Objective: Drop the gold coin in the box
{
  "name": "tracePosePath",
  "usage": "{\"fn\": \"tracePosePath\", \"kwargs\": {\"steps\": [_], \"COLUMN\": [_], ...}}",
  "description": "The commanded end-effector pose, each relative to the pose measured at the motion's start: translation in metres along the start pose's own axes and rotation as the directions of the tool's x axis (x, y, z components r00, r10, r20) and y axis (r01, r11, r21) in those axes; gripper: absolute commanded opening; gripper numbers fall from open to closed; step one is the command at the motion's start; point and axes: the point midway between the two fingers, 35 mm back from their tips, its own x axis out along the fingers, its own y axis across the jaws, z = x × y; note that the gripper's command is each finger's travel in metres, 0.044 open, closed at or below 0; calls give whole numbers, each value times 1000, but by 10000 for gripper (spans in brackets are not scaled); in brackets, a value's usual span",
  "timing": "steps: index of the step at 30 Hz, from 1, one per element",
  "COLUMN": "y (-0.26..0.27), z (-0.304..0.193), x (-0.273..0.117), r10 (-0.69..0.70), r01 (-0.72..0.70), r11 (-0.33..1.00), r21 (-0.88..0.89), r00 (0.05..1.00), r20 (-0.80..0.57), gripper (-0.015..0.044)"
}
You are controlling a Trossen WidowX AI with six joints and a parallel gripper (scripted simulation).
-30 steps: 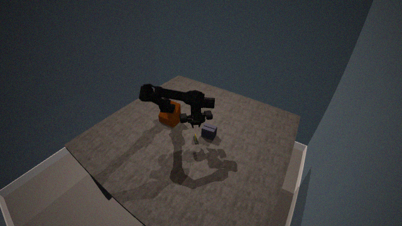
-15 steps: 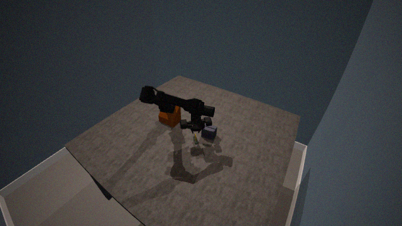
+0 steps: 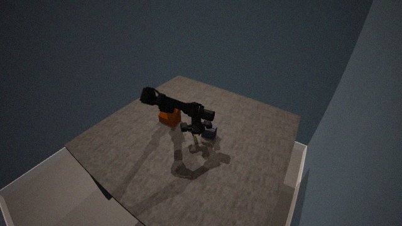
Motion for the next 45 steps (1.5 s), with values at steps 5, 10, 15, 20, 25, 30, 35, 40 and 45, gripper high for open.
{"fn": "tracePosePath", "kwargs": {"steps": [5, 10, 15, 20, 25, 30, 35, 40, 45], "y": [-2, -2, -3, -3, -3, -3, -3, -2, 0], "z": [-1, -1, -1, -1, -1, -1, -1, -1, -1], "x": [14, 22, 30, 32, 32, 32, 32, 26, 14], "r10": [-7, -8, -9, -10, -10, -10, -10, -8, -5], "r01": [7, 8, 9, 10, 10, 10, 10, 8, 5], "r11": [1000, 1000, 1000, 1000, 1000, 1000, 1000, 1000, 1000], "r21": [-7, -7, -7, -7, -7, -7, -7, -7, -7], "r00": [1000, 1000, 1000, 1000, 1000, 1000, 1000, 1000, 1000], "r20": [1, 2, 3, 3, 3, 3, 3, 2, -1], "gripper": [161, 161, 161, 108, 36, 2, 0, 0, 0]}}
